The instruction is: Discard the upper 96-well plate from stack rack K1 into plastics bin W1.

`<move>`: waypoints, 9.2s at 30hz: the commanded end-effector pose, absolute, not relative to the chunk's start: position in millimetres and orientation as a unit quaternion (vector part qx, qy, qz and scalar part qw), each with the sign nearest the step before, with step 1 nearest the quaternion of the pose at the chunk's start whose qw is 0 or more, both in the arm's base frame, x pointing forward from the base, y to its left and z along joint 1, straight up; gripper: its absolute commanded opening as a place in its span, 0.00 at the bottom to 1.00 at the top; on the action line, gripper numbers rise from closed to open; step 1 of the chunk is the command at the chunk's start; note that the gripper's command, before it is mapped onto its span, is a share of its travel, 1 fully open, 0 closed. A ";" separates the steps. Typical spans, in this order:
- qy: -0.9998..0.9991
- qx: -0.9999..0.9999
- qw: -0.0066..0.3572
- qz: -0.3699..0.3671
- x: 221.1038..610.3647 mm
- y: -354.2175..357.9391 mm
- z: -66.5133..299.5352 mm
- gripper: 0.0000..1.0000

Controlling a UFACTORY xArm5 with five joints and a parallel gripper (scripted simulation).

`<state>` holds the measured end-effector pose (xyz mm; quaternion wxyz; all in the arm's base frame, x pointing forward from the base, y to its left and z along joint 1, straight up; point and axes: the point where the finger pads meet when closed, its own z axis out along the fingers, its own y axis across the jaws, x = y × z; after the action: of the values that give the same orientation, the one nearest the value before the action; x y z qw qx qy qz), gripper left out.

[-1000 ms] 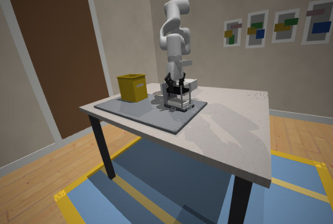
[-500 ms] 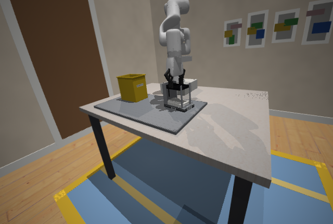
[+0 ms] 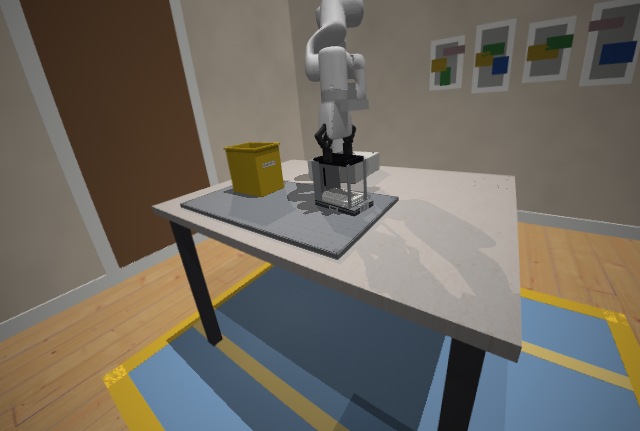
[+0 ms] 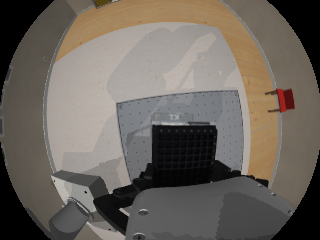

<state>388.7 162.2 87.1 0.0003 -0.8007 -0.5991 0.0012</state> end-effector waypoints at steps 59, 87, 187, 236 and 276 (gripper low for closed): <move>-0.599 -0.801 0.000 -0.001 390.2 162.4 181.9 0.00; -0.660 -0.751 0.000 -0.001 386.4 132.6 187.1 0.00; -0.660 -0.751 0.001 0.000 348.9 -158.8 172.8 0.00; -0.660 -0.751 0.001 0.000 340.3 -225.3 169.7 0.00; -0.660 -0.751 0.001 0.000 340.4 -224.7 151.2 0.00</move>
<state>339.5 -224.1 149.8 0.0024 -0.7514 -0.6598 0.0007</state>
